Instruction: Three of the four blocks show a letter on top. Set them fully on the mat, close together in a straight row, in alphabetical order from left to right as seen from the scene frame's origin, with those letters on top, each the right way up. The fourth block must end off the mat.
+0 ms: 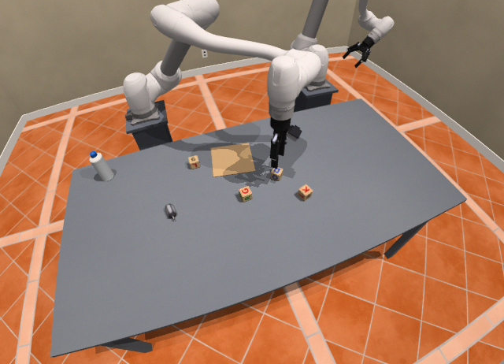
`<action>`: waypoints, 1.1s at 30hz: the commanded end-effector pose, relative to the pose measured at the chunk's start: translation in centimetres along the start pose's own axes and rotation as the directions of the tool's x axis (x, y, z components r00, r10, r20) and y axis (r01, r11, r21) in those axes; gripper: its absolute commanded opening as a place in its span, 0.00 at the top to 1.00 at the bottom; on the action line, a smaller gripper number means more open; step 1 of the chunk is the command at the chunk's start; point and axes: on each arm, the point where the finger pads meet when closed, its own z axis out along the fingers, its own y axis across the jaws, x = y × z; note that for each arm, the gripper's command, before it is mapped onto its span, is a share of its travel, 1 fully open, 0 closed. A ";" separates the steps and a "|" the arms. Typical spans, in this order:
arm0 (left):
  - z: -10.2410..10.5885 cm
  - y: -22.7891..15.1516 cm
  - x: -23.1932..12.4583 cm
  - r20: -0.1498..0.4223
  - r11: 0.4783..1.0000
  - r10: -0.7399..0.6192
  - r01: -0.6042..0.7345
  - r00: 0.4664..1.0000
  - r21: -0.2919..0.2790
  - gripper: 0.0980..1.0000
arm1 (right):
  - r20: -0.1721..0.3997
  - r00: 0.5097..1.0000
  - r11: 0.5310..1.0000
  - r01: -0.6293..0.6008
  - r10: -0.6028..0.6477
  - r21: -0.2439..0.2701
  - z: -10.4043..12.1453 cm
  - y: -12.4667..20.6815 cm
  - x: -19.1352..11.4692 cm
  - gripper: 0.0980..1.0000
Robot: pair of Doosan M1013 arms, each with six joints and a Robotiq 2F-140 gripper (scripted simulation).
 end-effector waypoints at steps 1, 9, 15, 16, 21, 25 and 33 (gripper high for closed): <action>0.0 0.0 0.0 -0.001 1.000 0.000 0.000 1.000 0.000 0.00 | -0.002 1.000 1.000 0.000 0.000 0.000 0.1 0.0 0.0 0.50; 0.0 0.0 0.0 -0.001 1.000 0.000 0.000 1.000 0.000 0.00 | -0.002 1.000 1.000 0.000 0.000 0.000 1.0 0.0 0.0 0.50; 0.0 0.0 0.0 -0.001 1.000 0.000 0.000 1.000 0.000 0.00 | -0.002 1.000 1.000 0.000 0.000 0.000 1.8 0.0 0.1 0.50; 0.0 0.0 0.0 -0.001 1.000 0.000 0.000 1.000 0.000 0.00 | -0.002 1.000 1.000 0.000 0.000 0.000 1.9 0.0 0.1 0.50; 0.0 0.0 0.0 -0.001 1.000 0.000 0.000 1.000 0.000 0.00 | -0.002 1.000 1.000 0.000 0.000 0.000 2.7 0.0 0.1 0.50; 0.0 0.0 0.0 -0.001 1.000 0.000 0.000 1.000 0.000 0.00 | -0.002 1.000 1.000 0.000 0.000 0.000 3.3 0.0 0.1 0.50; 0.0 0.0 0.0 -0.001 1.000 0.000 0.000 1.000 0.000 0.00 | -0.002 1.000 1.000 0.000 0.000 0.000 4.1 0.0 0.1 0.50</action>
